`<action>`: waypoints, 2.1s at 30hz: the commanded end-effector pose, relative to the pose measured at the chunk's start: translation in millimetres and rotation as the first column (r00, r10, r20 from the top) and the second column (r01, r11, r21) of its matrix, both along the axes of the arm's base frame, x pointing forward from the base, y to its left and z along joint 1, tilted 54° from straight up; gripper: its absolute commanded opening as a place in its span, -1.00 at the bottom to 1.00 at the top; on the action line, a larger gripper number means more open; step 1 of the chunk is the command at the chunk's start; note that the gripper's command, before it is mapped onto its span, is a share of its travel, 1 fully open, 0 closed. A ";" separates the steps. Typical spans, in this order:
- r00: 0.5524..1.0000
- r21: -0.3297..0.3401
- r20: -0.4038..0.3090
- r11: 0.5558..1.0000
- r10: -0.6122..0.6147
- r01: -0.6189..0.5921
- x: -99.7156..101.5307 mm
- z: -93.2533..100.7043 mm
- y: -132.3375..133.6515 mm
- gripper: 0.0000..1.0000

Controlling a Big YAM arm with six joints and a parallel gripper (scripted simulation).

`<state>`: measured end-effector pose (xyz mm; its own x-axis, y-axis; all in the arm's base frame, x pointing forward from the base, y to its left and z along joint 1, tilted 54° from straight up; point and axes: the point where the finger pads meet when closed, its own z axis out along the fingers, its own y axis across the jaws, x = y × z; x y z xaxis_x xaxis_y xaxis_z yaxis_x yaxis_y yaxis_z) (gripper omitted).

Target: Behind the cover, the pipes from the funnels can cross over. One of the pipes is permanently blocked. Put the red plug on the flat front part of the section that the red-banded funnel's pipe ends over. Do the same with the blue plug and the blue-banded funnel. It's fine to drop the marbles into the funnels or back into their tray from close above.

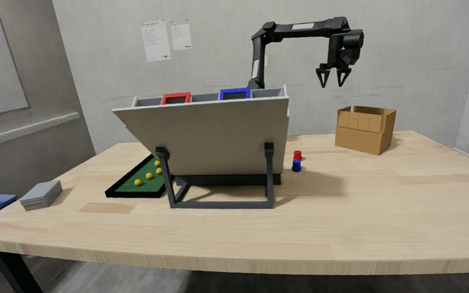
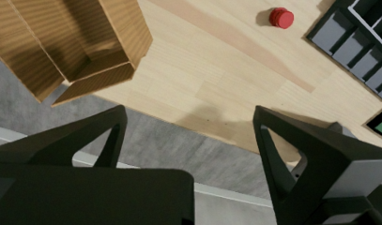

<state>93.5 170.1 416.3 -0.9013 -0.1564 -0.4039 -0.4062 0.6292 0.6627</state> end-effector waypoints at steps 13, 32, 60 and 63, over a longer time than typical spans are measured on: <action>1.000 0.011 0.018 1.000 -0.001 0.000 -1.1 7.0 -0.8 1.00; 1.000 0.011 0.018 1.000 -0.001 0.000 -16.9 64.8 -80.9 1.00; 0.914 -0.139 0.297 0.934 -0.278 0.329 -27.5 106.5 -138.9 1.00; 0.900 -0.143 0.333 0.928 -0.282 0.344 -27.7 107.1 -140.0 1.00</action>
<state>71.6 44.1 499.2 -0.7304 0.0494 -0.6812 -0.3343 0.8439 0.4197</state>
